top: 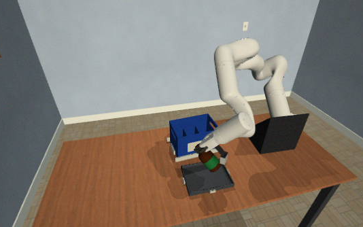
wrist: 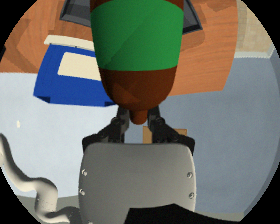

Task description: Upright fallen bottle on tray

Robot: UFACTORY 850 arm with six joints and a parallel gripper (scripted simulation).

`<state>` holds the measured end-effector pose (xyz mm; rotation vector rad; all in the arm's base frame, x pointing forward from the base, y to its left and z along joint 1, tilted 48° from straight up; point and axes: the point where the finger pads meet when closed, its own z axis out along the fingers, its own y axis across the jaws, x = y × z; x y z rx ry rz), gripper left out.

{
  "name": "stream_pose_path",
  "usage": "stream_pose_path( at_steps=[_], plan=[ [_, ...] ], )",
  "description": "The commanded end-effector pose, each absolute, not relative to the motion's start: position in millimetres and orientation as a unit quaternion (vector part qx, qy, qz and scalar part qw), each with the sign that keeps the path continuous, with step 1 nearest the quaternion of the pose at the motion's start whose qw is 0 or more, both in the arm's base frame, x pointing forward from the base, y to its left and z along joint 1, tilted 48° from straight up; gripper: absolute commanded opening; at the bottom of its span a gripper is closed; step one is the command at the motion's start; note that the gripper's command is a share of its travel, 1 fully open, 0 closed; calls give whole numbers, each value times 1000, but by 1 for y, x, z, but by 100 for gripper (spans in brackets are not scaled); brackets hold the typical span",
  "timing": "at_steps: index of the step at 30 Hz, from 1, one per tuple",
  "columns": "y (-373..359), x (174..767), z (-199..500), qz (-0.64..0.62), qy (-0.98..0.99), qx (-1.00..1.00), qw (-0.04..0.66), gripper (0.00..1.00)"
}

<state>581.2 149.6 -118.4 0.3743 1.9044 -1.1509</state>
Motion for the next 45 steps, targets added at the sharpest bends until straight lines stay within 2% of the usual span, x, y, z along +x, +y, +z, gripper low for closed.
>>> stream_pose_path(
  at_steps=[1, 31, 45],
  plan=[
    [151, 582, -118, -461, 761, 148, 432, 0],
    [151, 582, -118, -462, 757, 144, 439, 0],
    [151, 581, -118, -469, 736, 123, 472, 0]
  ],
)
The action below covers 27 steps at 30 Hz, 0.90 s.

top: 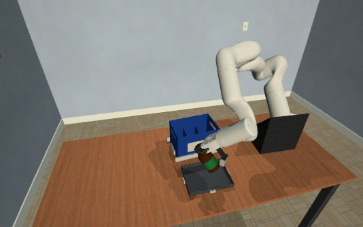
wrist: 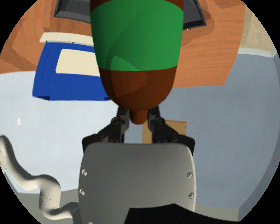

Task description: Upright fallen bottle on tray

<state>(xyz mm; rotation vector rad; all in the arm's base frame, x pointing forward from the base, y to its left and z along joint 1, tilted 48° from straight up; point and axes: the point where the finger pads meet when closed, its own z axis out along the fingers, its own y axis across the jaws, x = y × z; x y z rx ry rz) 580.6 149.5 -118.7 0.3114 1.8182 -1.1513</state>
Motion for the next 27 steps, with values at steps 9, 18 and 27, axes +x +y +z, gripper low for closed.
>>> stream_pose_path(
  at_steps=[9, 18, 27],
  plan=[
    [151, 581, -118, -471, 726, 113, 488, 0],
    [152, 580, -118, -472, 720, 107, 497, 0],
    [152, 580, -118, -472, 720, 107, 498, 0]
  ],
)
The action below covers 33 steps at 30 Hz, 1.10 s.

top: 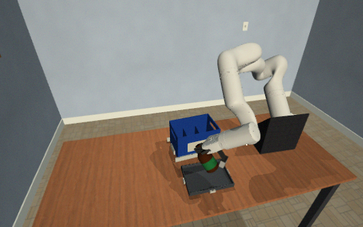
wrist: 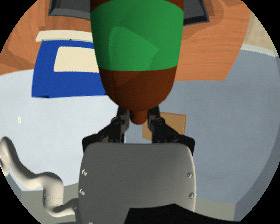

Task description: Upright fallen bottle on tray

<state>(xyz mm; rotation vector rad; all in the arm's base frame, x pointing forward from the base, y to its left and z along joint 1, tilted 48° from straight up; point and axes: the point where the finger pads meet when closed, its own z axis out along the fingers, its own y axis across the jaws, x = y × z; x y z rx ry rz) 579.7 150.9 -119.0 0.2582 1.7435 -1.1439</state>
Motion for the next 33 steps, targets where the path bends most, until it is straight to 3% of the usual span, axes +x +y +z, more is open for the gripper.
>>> stream_pose_path(
  at_steps=[1, 33],
  plan=[
    [152, 580, -118, -472, 720, 107, 498, 0],
    [152, 580, -118, -477, 696, 85, 529, 0]
  ],
)
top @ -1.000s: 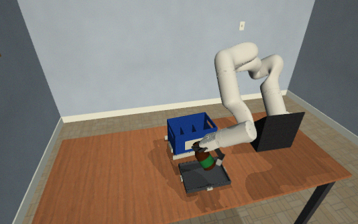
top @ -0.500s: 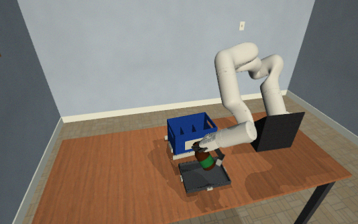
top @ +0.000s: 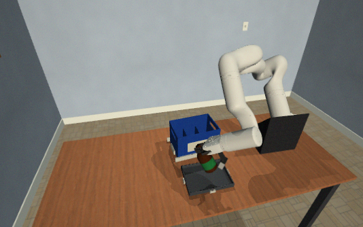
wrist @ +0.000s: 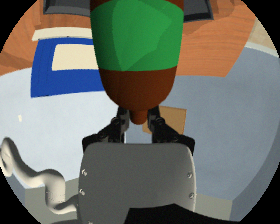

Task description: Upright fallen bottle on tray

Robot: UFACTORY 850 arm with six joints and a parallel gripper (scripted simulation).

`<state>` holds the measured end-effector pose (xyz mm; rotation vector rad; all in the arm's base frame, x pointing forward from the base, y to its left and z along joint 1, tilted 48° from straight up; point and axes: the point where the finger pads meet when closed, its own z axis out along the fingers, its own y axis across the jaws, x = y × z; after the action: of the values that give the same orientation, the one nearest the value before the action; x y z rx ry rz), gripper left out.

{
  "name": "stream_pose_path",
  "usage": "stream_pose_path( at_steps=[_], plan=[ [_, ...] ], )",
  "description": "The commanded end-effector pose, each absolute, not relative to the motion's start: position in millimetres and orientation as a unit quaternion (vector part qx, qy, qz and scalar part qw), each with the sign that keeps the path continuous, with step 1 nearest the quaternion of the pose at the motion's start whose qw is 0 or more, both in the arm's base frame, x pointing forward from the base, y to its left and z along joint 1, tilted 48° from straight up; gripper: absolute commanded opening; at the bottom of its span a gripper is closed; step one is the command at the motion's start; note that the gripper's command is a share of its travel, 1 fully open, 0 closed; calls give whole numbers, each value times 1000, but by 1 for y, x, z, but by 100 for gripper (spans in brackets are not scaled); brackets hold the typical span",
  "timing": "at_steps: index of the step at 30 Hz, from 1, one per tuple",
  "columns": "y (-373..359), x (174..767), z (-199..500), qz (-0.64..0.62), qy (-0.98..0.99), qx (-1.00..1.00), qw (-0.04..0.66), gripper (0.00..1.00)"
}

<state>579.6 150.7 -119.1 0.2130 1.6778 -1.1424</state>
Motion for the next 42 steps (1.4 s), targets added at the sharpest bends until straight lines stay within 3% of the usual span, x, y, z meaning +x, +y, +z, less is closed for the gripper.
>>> stream_pose_path(
  at_steps=[1, 42],
  plan=[
    [152, 580, -118, -478, 694, 84, 532, 0],
    [153, 579, -119, -479, 672, 64, 560, 0]
  ],
)
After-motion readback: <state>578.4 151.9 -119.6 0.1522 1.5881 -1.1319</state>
